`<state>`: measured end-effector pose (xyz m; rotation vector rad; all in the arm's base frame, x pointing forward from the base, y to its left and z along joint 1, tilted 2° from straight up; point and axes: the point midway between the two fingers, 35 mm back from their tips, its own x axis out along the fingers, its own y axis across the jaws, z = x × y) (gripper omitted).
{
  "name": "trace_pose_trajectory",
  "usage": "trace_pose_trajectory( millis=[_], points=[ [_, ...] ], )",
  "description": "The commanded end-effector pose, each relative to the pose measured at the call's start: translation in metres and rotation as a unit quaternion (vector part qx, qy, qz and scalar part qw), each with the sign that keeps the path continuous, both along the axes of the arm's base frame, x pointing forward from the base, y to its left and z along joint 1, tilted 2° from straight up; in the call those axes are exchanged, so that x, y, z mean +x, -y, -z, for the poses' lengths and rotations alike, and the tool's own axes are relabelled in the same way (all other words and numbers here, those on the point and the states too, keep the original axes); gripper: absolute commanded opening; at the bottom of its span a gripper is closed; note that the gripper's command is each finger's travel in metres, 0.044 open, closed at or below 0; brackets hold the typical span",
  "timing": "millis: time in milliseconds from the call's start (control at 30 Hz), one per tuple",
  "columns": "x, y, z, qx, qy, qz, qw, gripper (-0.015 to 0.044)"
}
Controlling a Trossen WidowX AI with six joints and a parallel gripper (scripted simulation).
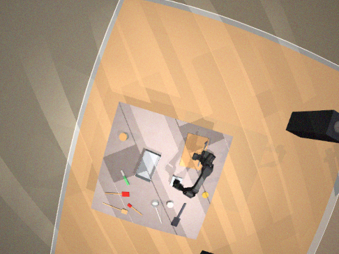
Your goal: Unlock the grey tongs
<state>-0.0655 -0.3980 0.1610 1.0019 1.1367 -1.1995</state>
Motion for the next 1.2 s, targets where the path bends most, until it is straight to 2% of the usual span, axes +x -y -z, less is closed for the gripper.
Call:
trace_pose_trajectory(
  millis=[0,300,1167],
  points=[
    [0.001,-0.002,-0.007,0.017,-0.009,-0.007,1.0,-0.015],
    [0.004,-0.012,-0.014,0.075,-0.025,-0.02,0.997,-0.015],
    [0.002,-0.007,0.012,0.076,-0.026,-0.02,0.997,-0.015]
  ],
)
